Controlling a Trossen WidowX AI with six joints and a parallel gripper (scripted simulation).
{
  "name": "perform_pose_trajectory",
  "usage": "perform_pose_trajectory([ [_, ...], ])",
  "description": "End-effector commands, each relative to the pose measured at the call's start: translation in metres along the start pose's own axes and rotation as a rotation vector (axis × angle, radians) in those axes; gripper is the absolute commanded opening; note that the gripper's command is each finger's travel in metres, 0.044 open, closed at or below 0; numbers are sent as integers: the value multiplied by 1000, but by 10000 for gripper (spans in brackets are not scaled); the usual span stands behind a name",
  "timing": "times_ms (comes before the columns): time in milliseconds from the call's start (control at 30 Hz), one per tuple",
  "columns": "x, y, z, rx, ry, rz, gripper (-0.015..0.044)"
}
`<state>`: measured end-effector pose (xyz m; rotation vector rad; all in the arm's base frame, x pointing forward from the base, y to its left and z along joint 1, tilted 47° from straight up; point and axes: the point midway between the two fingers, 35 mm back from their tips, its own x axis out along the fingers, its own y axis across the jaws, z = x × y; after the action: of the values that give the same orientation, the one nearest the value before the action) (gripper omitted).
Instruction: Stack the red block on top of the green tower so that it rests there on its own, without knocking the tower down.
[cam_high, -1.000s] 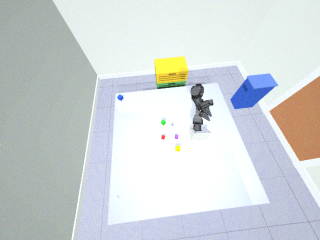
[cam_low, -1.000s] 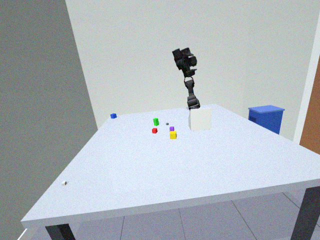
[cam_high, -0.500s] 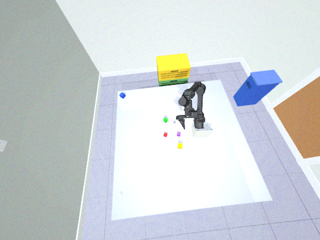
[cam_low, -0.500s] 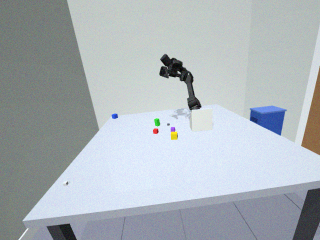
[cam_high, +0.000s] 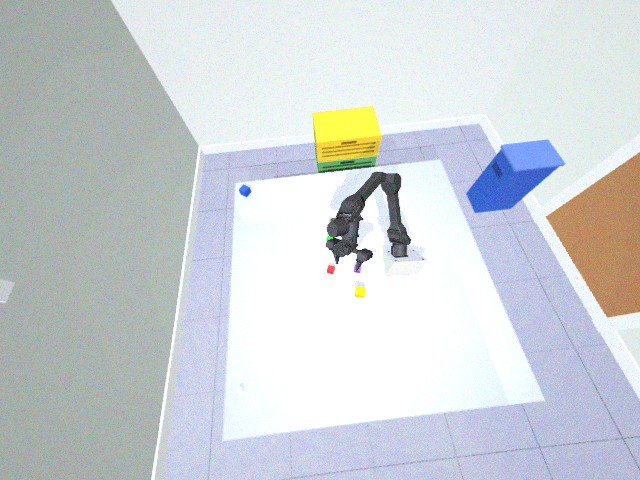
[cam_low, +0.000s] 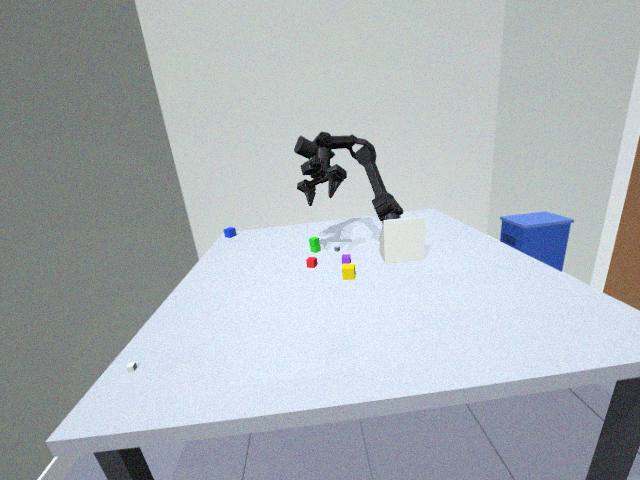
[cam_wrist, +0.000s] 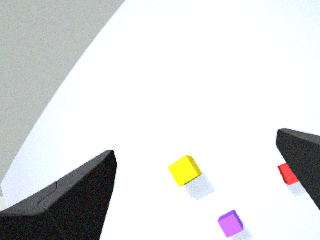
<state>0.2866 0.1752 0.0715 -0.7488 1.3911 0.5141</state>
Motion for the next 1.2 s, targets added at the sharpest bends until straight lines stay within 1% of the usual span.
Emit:
perform_pose_trajectory([
  [0,20,-31,-12,240,93,-97,440],
  [300,57,-93,-47,736,244,-360,440],
  [600,86,-140,-89,1137,307,-663,440],
  [700,90,-143,-94,1177,308,-700,440],
  [967,93,-140,-92,1177,308,-700,440],
  [1167,119,-152,-111,1177,308,-701,440],
])
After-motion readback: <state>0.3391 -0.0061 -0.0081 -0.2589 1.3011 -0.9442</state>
